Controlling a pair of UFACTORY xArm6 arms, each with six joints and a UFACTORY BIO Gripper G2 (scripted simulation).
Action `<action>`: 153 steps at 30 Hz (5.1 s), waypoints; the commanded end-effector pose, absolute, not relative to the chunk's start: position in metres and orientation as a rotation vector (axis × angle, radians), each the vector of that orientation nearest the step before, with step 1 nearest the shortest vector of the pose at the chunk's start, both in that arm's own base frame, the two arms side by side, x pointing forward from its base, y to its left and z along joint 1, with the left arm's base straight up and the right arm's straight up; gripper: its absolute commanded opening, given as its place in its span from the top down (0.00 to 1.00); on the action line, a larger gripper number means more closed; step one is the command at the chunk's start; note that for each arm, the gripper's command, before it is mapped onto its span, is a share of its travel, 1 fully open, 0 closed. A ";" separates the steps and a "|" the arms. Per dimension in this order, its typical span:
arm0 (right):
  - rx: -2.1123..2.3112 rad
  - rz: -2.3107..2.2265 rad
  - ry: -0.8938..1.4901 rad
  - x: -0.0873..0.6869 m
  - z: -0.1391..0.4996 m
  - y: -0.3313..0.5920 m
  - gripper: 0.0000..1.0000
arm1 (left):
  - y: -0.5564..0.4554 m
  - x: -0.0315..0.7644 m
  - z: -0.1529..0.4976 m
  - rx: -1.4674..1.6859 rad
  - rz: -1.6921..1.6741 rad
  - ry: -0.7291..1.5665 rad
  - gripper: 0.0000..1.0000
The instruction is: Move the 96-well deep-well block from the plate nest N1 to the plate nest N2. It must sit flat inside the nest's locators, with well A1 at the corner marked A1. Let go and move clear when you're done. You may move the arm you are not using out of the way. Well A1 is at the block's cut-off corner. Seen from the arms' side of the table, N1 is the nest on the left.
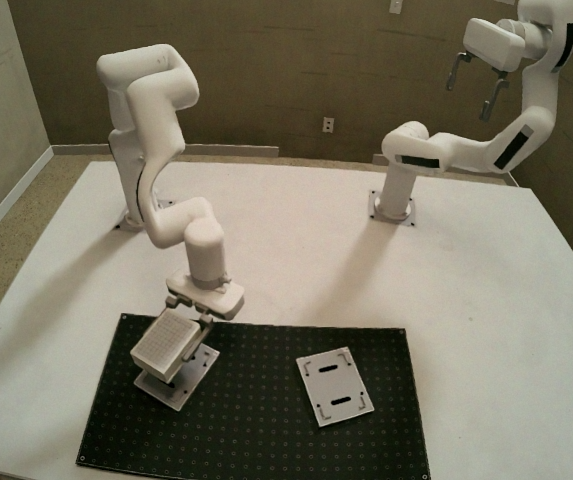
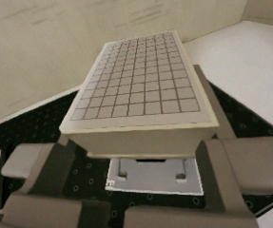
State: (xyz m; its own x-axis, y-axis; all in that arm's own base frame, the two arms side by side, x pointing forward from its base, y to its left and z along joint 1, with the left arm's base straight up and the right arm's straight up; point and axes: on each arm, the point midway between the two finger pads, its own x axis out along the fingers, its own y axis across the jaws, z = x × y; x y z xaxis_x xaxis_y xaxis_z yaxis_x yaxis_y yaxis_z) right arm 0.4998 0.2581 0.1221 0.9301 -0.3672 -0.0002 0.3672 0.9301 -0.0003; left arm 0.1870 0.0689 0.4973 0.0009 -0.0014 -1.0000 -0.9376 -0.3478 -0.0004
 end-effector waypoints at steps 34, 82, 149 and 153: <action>0.003 -0.376 -0.003 0.501 0.077 0.259 1.00 | 0.069 0.187 0.498 -1.467 1.464 1.019 0.00; 0.003 -0.376 -0.003 0.501 0.056 0.259 1.00 | 0.069 0.187 0.498 -1.467 1.464 1.019 0.00; 0.003 -0.376 -0.003 0.501 0.051 0.259 1.00 | 0.069 0.187 0.498 -1.467 1.464 1.019 0.00; 0.003 -0.376 -0.003 0.501 0.050 0.259 1.00 | 0.069 0.187 0.498 -1.467 1.464 1.019 0.00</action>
State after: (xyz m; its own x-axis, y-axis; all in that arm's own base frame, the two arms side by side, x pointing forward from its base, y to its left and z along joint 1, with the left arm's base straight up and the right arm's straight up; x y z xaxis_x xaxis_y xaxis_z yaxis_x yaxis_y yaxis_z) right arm 0.4997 0.2586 0.0486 0.9301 -0.3672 -0.0002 0.3672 0.9301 -0.0003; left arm 0.1870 0.0689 0.4973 0.0009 -0.0014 -1.0000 -0.9376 -0.3478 -0.0004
